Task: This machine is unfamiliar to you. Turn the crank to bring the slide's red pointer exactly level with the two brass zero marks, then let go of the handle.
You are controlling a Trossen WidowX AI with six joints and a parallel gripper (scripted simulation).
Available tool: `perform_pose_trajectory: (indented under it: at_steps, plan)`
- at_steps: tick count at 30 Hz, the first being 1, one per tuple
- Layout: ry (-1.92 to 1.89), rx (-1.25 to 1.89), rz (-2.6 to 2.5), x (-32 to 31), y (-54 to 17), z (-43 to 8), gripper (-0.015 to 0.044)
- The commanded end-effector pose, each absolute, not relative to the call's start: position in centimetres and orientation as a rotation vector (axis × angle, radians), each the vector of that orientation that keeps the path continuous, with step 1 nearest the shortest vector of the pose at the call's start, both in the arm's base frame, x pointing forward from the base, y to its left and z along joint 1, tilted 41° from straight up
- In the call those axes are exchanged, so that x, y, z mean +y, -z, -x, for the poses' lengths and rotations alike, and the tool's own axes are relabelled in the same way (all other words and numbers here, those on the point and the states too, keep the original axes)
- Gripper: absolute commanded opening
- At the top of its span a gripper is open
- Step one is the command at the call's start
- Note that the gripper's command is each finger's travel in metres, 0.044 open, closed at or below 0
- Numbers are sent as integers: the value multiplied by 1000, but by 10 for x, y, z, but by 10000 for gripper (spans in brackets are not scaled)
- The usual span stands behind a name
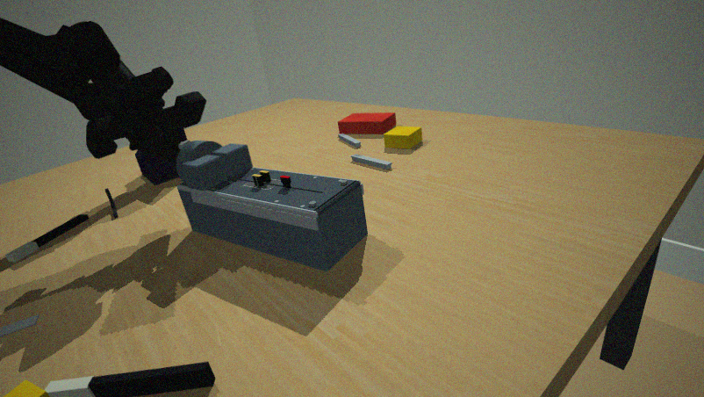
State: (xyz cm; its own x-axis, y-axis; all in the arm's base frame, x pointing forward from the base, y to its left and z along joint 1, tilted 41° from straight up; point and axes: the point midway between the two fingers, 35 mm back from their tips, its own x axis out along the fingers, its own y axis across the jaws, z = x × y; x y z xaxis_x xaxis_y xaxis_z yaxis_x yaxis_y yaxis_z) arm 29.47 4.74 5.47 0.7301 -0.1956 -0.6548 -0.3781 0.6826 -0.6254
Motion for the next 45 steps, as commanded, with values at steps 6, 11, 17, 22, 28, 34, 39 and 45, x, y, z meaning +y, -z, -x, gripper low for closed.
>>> perform_pose_trajectory:
  at_steps: [6, 11, 17, 22, 28, 34, 39, 45]
  plan:
    - [-116, 768, 836, 57, -46, -289, 0]
    - [-116, 768, 836, 57, -45, -288, 0]
    - [-117, 768, 836, 58, -43, -288, 0]
    - [-117, 768, 836, 58, -41, -287, 0]
    - [-117, 768, 835, 59, -40, -287, 0]
    - [-117, 768, 835, 60, -38, -286, 0]
    - [-117, 768, 835, 60, -37, -286, 0]
    - [-117, 768, 835, 60, -35, -285, 0]
